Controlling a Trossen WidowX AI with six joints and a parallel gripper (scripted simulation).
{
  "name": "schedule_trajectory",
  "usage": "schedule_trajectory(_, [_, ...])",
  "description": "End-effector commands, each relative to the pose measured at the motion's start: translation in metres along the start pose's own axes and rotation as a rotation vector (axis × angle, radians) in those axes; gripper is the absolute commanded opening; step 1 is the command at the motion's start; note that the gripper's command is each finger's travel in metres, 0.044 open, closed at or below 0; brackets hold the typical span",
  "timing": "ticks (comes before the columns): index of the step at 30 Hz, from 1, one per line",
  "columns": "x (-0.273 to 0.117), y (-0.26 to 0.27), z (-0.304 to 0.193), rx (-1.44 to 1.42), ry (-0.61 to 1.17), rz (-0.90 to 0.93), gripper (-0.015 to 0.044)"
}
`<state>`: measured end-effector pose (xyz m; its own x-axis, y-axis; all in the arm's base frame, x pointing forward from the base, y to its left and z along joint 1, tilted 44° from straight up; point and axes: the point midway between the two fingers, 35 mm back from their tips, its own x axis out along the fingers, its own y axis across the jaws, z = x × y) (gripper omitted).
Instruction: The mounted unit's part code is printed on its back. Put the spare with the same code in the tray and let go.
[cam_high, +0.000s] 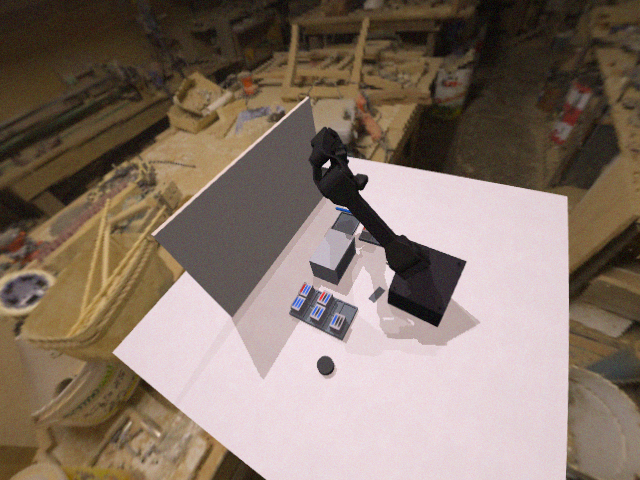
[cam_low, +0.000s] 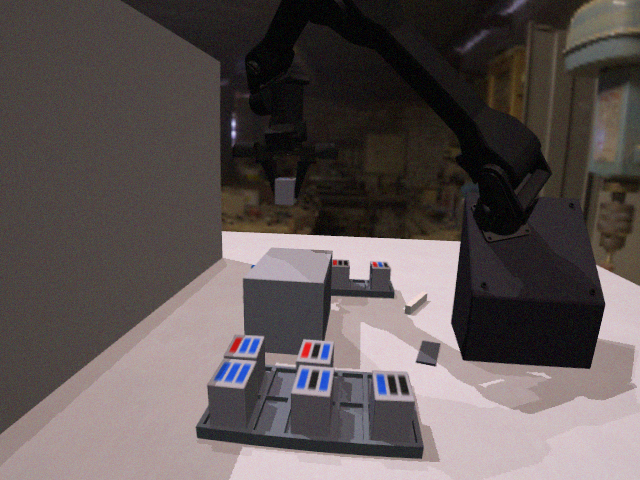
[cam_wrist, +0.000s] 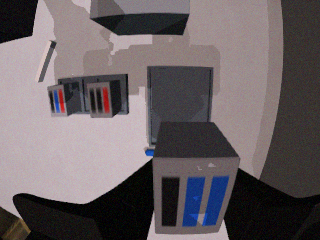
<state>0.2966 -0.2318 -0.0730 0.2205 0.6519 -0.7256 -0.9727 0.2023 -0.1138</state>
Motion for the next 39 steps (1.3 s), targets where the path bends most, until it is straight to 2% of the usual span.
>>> schedule_trajectory(1, [0.002, -0.002, -0.002, -0.011, 0.007, 0.000, 0.0000])
schedule_trajectory(39, [0.054, -0.008, -0.006, -0.011, 0.010, -0.001, 0.0000])
